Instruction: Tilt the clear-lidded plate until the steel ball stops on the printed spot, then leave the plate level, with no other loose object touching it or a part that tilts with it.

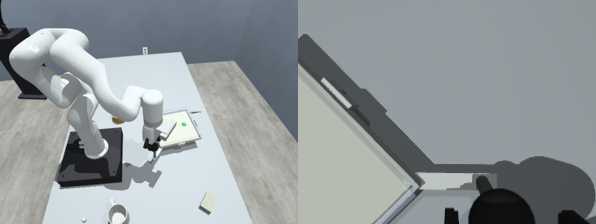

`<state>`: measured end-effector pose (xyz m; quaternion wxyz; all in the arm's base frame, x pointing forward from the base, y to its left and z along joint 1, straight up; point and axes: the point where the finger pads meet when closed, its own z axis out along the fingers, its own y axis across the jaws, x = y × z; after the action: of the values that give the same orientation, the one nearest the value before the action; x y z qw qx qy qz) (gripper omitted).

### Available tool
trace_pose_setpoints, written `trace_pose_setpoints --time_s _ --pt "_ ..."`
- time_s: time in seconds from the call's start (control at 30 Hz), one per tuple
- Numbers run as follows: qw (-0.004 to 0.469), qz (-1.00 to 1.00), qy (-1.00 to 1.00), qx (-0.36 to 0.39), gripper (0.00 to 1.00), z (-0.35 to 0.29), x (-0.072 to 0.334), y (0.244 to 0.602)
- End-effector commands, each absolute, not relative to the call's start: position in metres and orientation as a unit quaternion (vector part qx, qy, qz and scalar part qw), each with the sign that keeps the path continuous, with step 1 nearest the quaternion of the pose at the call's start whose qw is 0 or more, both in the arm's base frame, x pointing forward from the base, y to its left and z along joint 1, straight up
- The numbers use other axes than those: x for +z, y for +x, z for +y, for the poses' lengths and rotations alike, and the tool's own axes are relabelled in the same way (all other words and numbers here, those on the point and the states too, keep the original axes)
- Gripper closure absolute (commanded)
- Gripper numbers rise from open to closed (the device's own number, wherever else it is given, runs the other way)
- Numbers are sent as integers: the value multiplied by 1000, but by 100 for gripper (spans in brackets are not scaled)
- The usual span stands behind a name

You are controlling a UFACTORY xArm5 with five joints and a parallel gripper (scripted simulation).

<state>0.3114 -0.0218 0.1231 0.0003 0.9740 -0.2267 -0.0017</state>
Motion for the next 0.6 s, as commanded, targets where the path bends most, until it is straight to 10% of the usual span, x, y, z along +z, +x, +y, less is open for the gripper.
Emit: trace_pose_setpoints --time_s 0.0,0.57 --pt "0 -227 974 0 38 -22 133 313" --pt "0 -227 974 0 38 -22 147 313"
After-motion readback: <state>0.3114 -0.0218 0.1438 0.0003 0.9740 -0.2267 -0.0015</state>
